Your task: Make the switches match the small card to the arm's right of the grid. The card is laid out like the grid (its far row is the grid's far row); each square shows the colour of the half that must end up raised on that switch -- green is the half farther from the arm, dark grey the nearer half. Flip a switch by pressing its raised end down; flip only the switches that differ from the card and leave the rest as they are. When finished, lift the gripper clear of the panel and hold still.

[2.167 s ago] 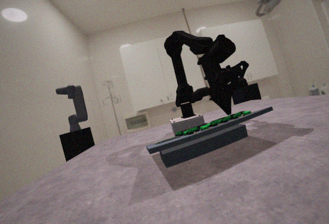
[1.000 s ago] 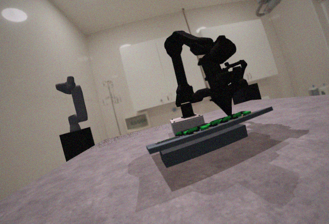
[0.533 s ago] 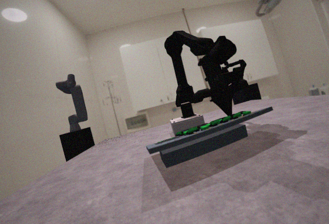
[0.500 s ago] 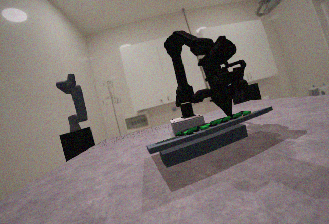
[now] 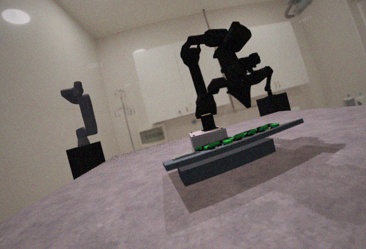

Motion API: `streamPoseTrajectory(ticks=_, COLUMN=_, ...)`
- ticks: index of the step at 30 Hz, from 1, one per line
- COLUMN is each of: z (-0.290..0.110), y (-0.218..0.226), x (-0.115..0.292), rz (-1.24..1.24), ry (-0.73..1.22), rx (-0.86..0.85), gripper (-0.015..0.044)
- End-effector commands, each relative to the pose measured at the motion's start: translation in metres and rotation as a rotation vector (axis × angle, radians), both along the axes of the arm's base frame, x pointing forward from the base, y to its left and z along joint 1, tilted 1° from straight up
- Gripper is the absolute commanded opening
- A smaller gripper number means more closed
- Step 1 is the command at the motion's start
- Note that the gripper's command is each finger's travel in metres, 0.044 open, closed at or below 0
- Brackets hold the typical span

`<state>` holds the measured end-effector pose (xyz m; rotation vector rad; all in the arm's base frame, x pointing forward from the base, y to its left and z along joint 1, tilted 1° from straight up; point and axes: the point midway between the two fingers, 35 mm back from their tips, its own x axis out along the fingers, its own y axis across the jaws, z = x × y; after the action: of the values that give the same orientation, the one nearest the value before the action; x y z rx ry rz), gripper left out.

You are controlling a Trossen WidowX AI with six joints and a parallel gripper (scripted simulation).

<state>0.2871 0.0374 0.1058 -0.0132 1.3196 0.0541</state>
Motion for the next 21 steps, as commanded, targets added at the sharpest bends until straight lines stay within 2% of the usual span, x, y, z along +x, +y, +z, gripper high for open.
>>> streamPoseTrajectory(ticks=1, z=0.0, y=-0.008, x=-0.003, rz=-0.005, ry=0.017, rx=-0.007, gripper=0.0)
streamPoseTrajectory(ticks=7, z=0.0, y=-0.066, x=-0.001, rz=-0.005, ry=0.017, rx=-0.013, gripper=0.0)
streamPoseTrajectory(ticks=10, z=-0.003, y=-0.068, x=-0.001, rz=-0.005, ry=0.018, rx=-0.013, gripper=0.0)
streamPoseTrajectory(ticks=13, z=-0.032, y=-0.067, x=0.007, rz=-0.005, ry=0.04, rx=-0.014, gripper=0.0)
streamPoseTrajectory(ticks=21, z=-0.043, y=-0.067, x=0.009, rz=-0.005, ry=0.042, rx=-0.014, gripper=0.0)
